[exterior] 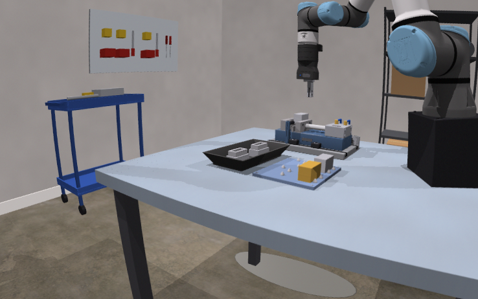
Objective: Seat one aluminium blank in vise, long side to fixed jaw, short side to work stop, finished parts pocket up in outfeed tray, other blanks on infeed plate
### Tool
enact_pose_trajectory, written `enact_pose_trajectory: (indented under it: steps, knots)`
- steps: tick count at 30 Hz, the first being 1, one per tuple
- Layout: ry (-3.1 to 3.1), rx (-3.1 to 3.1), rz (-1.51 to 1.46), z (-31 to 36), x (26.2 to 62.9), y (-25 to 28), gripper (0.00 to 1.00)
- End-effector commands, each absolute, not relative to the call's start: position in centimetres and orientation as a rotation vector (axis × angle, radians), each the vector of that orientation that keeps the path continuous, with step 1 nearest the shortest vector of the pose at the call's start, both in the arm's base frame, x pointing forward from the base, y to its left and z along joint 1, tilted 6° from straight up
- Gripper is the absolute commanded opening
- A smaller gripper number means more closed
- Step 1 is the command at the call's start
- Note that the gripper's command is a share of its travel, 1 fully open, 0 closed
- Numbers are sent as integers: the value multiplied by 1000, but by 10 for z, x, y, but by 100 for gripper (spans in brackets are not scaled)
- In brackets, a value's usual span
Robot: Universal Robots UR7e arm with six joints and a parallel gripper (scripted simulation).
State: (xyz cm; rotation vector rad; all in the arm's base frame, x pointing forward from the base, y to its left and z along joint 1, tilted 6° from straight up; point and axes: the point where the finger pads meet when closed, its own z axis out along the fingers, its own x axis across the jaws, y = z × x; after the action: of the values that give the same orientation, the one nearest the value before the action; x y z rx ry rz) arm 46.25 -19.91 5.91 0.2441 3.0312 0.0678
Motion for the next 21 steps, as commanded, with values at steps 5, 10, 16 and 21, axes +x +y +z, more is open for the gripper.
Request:
enact_pose_trajectory:
  steps: [5, 10, 16, 21]
  knots:
    - [3030, 244, 67, 60, 463, -199, 0]
    - [3030, 244, 67, 59, 463, -199, 0]
    - [3030, 244, 67, 57, 463, -199, 0]
    - [3030, 244, 67, 53, 464, -199, 0]
